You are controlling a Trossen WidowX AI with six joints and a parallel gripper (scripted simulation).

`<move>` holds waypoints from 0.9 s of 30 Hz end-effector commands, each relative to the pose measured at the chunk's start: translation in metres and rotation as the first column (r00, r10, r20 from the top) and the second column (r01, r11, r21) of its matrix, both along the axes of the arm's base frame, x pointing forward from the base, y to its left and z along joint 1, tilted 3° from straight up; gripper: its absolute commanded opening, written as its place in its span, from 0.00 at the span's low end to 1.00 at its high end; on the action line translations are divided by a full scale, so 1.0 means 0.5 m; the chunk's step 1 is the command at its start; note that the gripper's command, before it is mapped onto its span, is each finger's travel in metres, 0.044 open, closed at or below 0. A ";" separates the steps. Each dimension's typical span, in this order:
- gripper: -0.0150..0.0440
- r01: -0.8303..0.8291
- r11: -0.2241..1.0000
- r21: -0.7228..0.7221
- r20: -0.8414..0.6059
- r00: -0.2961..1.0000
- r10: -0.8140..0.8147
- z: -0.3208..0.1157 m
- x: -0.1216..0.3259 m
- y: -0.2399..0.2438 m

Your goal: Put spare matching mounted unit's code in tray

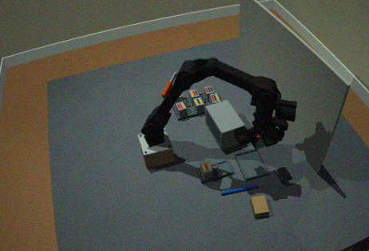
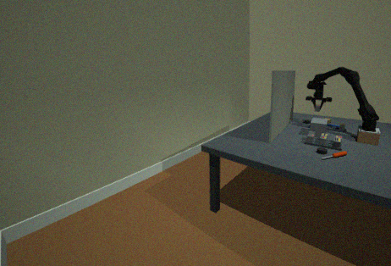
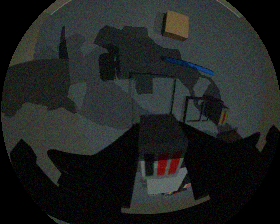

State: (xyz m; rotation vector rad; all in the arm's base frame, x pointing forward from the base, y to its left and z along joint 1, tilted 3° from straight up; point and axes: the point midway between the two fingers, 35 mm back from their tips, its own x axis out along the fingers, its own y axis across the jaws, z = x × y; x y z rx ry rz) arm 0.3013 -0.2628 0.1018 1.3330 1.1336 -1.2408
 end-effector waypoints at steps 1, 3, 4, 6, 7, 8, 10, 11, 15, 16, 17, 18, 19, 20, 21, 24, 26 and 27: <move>0.25 -0.003 1.000 0.003 -0.001 1.000 0.003 -0.009 0.001 0.001; 0.25 -0.003 1.000 0.003 -0.001 1.000 0.003 -0.013 0.001 0.000; 0.25 -0.003 1.000 0.003 -0.001 1.000 0.003 -0.015 0.002 0.000; 0.25 -0.003 1.000 0.003 -0.001 1.000 0.003 -0.019 0.002 0.000; 0.25 -0.003 1.000 0.003 -0.001 1.000 0.003 -0.021 0.002 0.000; 0.25 -0.003 1.000 0.003 -0.001 1.000 0.003 -0.023 0.003 0.000; 0.25 -0.003 1.000 0.003 -0.001 1.000 0.003 -0.026 0.003 0.000; 0.25 -0.003 1.000 0.003 -0.001 1.000 0.003 -0.028 0.003 0.000; 0.25 -0.003 1.000 0.003 -0.001 1.000 0.003 -0.036 0.004 -0.001; 0.25 -0.003 1.000 0.003 -0.001 1.000 0.003 -0.038 0.005 -0.001; 0.25 -0.003 1.000 0.003 -0.001 1.000 0.003 -0.040 0.005 -0.001; 0.25 -0.003 1.000 0.003 -0.001 1.000 0.003 -0.042 0.005 -0.001; 0.25 -0.003 1.000 0.003 -0.001 1.000 0.003 -0.044 0.005 -0.001; 0.25 -0.003 1.000 0.003 -0.001 1.000 0.003 -0.046 0.005 -0.001; 0.25 -0.003 1.000 0.003 -0.001 1.000 0.003 -0.048 0.006 -0.001; 0.25 -0.003 1.000 0.003 -0.001 1.000 0.003 -0.054 0.006 -0.001; 0.25 -0.003 1.000 0.003 -0.001 1.000 0.003 -0.057 0.006 -0.001; 0.25 -0.003 1.000 0.003 -0.001 1.000 0.003 -0.059 0.007 -0.001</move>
